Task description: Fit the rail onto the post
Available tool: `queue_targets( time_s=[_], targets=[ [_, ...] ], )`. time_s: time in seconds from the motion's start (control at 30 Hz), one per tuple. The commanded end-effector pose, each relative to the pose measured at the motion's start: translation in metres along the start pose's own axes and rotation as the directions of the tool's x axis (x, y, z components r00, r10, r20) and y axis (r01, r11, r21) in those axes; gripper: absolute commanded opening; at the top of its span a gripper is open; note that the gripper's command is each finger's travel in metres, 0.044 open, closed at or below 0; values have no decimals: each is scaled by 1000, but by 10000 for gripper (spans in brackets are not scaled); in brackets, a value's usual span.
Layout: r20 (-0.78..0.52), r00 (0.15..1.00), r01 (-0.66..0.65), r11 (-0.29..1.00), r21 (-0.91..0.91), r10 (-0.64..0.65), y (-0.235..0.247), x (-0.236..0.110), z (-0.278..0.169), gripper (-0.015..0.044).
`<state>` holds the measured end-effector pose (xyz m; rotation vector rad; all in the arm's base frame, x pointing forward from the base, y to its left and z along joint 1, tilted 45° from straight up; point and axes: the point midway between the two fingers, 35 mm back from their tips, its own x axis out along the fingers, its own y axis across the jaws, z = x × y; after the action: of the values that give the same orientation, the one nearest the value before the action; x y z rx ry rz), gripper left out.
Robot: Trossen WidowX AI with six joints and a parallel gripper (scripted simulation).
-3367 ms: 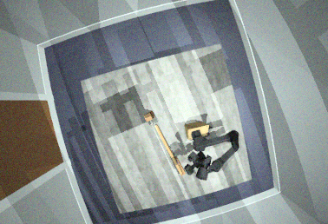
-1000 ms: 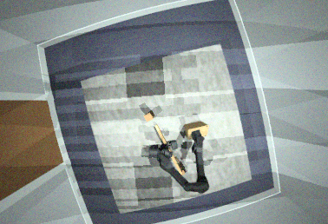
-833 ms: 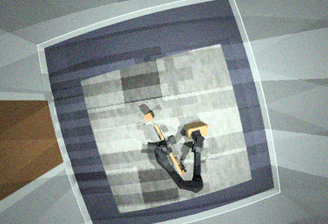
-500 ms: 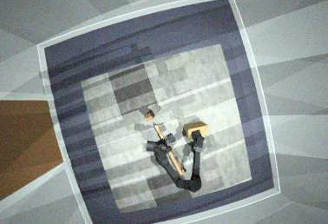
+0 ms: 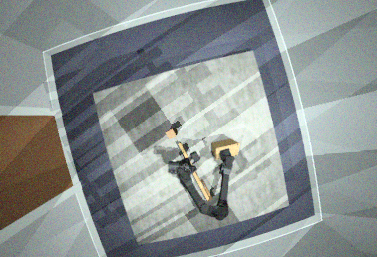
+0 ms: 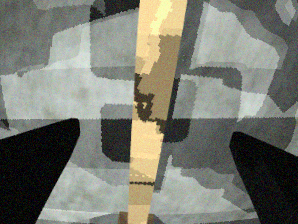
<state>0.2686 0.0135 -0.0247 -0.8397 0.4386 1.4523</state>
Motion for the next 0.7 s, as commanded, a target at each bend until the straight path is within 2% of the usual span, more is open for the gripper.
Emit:
queue_targets(
  time_s=[0.0,0.67],
  targets=[
    [11,1000,-8,1000,12,8,3,9,1,440],
    [15,1000,-7,1000,12,7,5,41,3,440]
  ],
)
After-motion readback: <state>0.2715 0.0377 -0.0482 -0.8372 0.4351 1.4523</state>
